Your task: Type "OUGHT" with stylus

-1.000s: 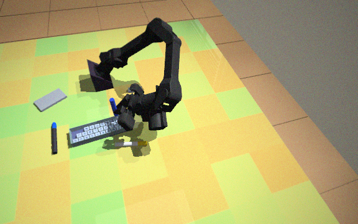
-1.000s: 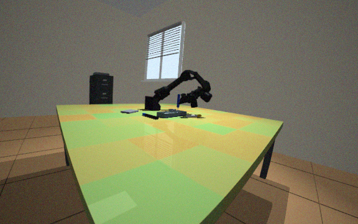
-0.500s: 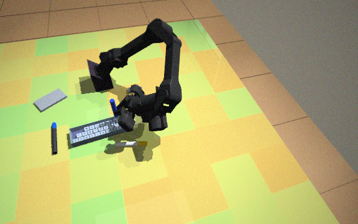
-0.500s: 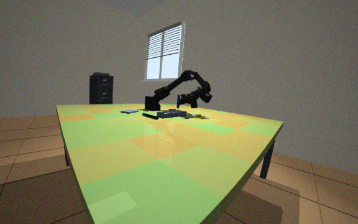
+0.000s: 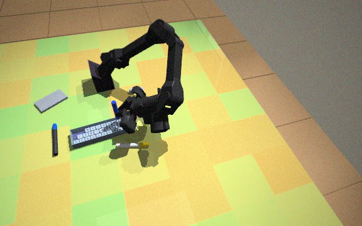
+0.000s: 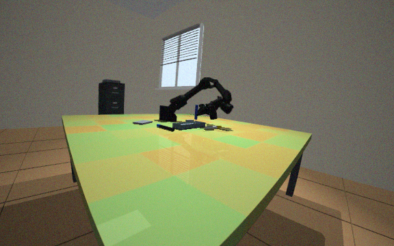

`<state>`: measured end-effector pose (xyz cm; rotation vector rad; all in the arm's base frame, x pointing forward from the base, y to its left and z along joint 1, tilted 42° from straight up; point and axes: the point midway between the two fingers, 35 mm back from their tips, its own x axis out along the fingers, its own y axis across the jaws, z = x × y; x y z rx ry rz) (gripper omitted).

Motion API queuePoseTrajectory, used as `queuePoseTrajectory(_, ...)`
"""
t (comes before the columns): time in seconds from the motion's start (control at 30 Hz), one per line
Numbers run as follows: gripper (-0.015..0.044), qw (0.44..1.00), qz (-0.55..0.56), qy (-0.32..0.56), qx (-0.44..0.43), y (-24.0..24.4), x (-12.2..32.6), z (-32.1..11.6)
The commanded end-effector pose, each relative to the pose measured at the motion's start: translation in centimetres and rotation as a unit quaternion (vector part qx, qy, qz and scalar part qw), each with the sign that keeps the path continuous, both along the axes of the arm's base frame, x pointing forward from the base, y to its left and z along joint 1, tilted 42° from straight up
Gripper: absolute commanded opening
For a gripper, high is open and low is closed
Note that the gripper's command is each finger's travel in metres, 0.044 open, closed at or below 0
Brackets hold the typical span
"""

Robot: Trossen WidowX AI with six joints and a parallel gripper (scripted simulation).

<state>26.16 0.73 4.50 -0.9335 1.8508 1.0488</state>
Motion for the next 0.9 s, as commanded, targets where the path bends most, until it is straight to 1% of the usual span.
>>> queuePoseTrajectory(0.0,0.0081,1.000,-0.003,0.000,0.001,0.0,-0.1,0.0)
queuePoseTrajectory(0.13,0.0081,1.000,-0.003,0.000,0.001,-0.2,0.0,0.3)
queuePoseTrajectory(0.37,0.0081,1.000,-0.003,0.000,0.000,-2.4,-0.2,2.6)
queuePoseTrajectory(0.63,0.0084,1.000,-0.006,0.000,0.001,-2.3,-0.2,2.5)
queuePoseTrajectory(0.73,0.0064,1.000,-0.006,0.000,0.001,-2.3,-0.2,2.5)
queuePoseTrajectory(0.8,0.0012,1.000,-0.006,0.000,0.001,-2.5,0.0,2.3)
queuePoseTrajectory(0.83,0.0000,1.000,-0.006,0.000,0.001,-2.8,0.2,2.1)
queuePoseTrajectory(0.87,0.0000,1.000,-0.006,-0.001,0.001,-3.1,0.4,1.8)
